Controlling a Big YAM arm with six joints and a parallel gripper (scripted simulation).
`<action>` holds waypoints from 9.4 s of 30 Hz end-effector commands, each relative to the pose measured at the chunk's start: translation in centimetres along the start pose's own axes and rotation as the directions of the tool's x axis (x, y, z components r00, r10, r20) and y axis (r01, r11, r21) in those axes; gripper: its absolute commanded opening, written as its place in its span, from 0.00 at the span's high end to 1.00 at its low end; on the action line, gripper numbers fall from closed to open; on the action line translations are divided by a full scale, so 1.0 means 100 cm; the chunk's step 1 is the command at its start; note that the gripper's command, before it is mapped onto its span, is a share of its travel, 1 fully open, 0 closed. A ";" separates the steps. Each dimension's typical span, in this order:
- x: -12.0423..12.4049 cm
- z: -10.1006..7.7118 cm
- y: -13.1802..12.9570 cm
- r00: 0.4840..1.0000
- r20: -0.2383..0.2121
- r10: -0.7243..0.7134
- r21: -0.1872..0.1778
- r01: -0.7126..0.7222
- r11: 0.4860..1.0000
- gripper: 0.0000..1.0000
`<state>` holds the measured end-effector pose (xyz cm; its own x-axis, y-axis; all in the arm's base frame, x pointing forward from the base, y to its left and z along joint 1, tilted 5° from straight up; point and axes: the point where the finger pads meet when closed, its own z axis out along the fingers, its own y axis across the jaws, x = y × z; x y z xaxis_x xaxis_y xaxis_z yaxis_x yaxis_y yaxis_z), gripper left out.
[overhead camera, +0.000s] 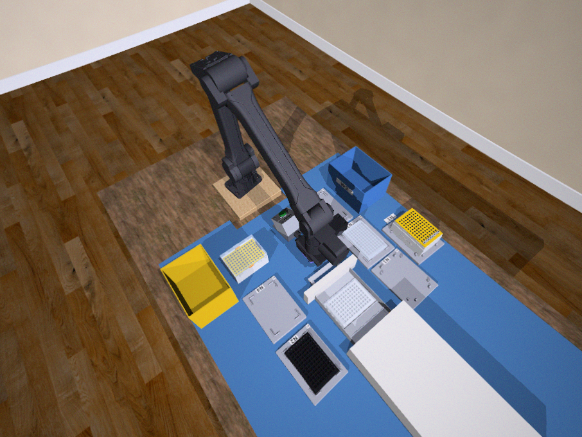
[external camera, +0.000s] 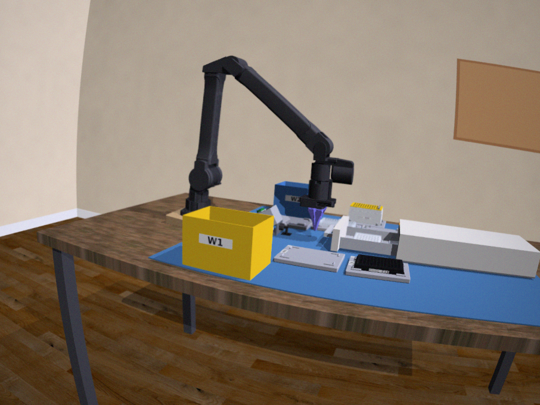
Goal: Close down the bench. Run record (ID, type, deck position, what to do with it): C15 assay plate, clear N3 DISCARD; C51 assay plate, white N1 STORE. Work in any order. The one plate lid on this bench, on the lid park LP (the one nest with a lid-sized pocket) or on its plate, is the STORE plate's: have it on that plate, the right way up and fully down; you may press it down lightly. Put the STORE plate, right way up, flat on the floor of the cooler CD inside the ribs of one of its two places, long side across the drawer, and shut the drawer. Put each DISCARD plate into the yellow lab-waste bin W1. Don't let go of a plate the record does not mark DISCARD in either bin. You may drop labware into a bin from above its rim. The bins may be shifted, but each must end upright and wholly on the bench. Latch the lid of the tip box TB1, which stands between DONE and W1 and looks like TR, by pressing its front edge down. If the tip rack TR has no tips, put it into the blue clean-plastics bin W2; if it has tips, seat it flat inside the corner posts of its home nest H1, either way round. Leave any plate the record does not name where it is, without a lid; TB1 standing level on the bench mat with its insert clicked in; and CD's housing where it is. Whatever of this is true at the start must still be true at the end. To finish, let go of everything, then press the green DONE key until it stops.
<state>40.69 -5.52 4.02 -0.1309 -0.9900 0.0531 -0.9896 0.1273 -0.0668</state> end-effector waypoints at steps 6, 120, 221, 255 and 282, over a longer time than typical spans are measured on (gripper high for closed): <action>0.001 -0.011 -0.014 1.000 0.003 0.003 0.036 -0.003 0.999 1.00; 0.006 -0.009 -0.093 1.000 0.003 0.008 0.042 -0.008 0.999 1.00; 0.007 -0.012 -0.140 1.000 0.003 0.008 0.048 -0.008 0.999 1.00; 0.006 -0.012 -0.167 1.000 0.003 0.007 0.051 -0.007 0.999 1.00; 0.006 -0.012 -0.167 1.000 0.003 0.007 0.051 -0.007 0.999 1.00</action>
<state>54.67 -7.33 4.99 -0.1314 -0.9899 0.0534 -0.9896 0.1278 -0.0655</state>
